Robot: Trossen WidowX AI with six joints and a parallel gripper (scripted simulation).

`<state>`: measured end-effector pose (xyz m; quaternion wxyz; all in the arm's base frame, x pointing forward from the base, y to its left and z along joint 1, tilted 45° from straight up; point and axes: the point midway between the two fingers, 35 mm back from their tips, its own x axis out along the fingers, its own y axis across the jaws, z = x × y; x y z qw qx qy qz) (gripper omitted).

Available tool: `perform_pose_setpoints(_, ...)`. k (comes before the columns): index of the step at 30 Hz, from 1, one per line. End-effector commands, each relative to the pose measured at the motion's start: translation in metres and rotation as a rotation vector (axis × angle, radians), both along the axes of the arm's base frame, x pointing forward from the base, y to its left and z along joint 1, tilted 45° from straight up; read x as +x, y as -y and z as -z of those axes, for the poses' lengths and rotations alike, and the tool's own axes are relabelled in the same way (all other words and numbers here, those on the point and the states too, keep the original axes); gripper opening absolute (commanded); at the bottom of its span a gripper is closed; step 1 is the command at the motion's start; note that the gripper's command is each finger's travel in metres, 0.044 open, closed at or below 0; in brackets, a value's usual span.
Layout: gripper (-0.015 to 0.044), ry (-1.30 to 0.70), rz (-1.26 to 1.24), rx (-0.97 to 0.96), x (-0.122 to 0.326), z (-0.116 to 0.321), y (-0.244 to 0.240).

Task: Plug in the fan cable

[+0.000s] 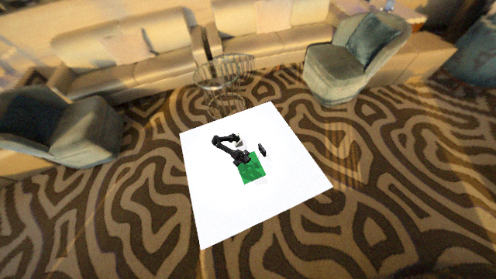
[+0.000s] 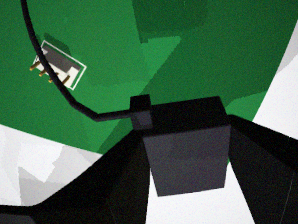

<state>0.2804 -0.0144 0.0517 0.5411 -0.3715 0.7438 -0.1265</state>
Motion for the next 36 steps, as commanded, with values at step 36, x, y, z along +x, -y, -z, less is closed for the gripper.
perform_pose_setpoints(36, 0.0000, -0.133, -0.263, 0.300, -0.023, 0.022, 0.011)
